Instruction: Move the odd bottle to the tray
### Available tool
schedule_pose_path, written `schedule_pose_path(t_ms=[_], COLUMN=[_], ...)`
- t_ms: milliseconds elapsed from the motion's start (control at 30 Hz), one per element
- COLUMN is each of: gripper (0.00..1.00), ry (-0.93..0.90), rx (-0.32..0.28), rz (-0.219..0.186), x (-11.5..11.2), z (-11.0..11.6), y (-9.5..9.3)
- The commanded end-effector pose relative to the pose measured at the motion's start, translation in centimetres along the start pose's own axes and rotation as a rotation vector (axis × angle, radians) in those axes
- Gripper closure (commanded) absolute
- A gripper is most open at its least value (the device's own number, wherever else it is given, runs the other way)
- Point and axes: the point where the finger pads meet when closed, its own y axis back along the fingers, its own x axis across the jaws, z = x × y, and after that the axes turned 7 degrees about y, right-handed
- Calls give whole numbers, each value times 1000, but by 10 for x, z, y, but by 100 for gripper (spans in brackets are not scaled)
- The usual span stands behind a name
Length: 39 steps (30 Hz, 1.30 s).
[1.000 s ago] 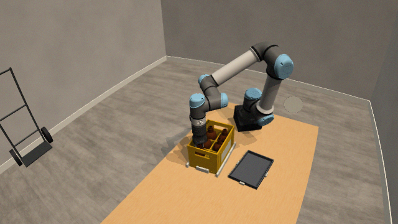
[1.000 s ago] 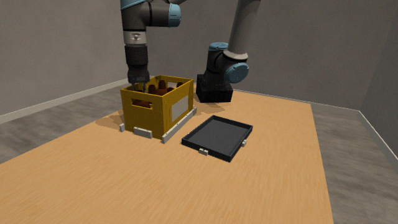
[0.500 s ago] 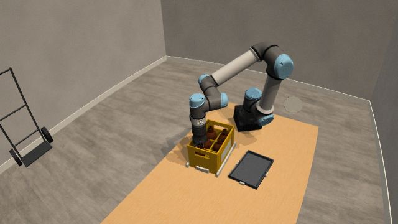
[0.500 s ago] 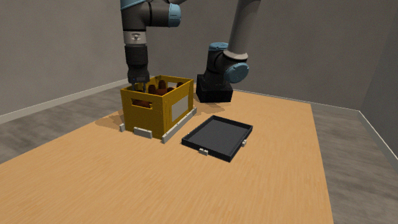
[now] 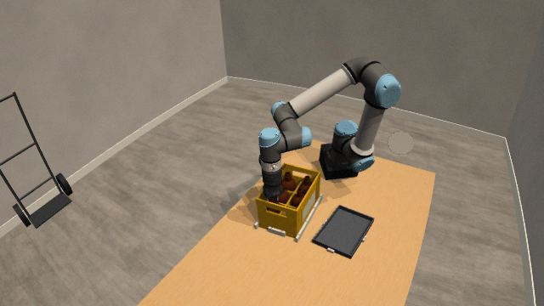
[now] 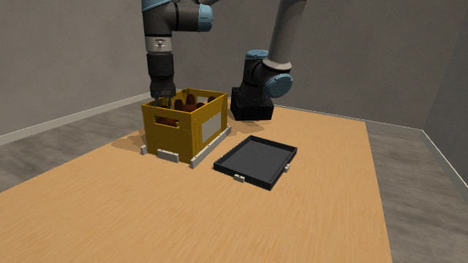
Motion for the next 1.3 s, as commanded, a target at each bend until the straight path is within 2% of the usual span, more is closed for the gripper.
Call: schedule_pose_path(t_ms=[0,233,267,1267], gripper=[100,100,0,0], ry=[0,0,0,0], rx=[0,0,0,0], rz=[-1,-1,-1,-1], x=[0,0,0,0], z=[0,0,0,0], y=[1,1,1,1])
